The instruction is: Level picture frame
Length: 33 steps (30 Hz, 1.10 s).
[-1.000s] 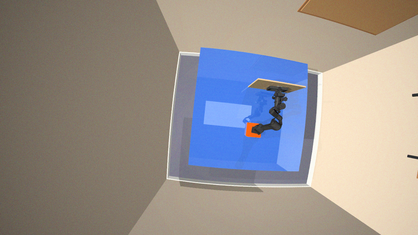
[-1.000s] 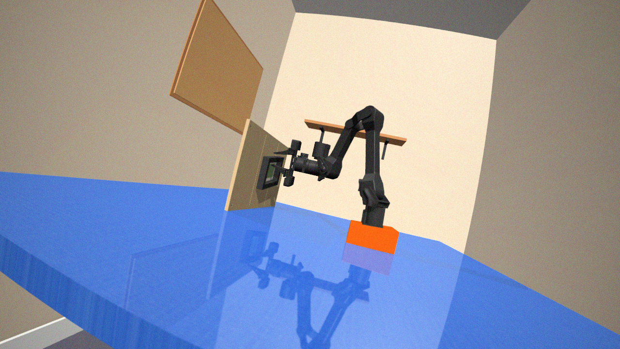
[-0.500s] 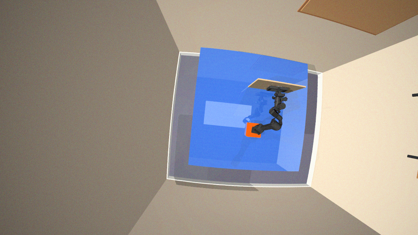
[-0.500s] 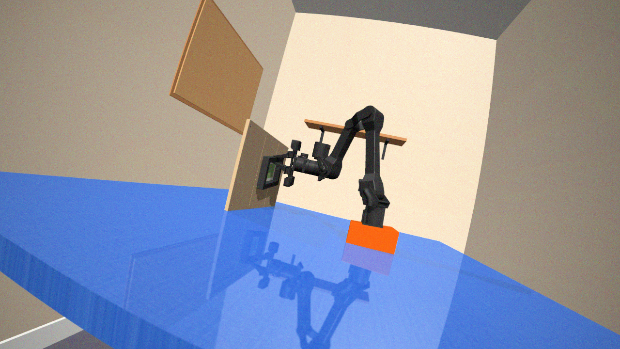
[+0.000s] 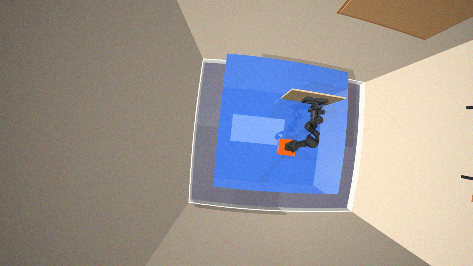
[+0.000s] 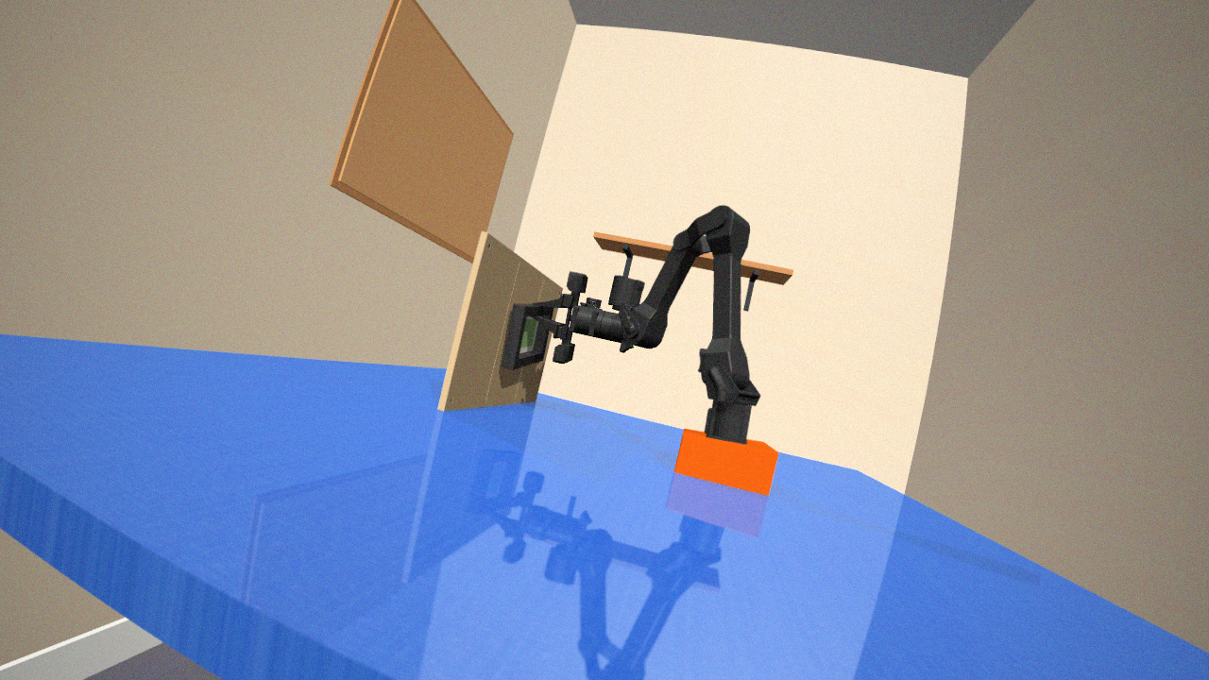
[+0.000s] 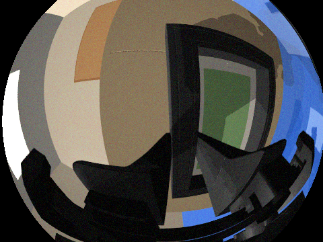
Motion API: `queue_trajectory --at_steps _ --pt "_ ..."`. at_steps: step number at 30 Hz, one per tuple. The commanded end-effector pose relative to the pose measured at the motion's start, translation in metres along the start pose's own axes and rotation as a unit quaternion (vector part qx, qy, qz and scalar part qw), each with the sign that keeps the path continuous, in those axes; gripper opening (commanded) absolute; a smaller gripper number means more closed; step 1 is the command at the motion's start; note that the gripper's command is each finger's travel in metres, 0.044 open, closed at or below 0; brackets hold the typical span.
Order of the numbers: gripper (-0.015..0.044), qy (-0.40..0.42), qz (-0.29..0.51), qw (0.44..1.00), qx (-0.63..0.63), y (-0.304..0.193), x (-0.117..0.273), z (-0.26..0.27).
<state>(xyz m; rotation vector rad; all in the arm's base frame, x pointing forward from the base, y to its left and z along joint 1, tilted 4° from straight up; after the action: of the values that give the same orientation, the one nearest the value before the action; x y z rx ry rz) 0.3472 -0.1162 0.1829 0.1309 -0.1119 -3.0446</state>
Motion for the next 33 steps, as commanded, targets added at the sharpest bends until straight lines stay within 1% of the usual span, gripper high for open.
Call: queue_trajectory --at_steps 1,33 --pt "0.0000 0.001 0.000 1.000 0.003 -0.0002 -0.0002 0.0022" --pt "0.0000 0.002 0.000 1.000 0.003 -0.0010 -0.0002 0.0093"
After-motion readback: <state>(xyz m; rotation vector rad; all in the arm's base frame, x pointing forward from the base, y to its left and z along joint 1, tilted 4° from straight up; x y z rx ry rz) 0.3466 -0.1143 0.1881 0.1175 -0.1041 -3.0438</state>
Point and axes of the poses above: the point midway between the two fingers, 35 mm back from their tips, its own x axis back along the fingers, its own z axis across the jaws, y = z × x, the point moved 5 cm from there along x, back along the fingers, and after that the axes turned 6 degrees about -x, right-handed, at the moved point
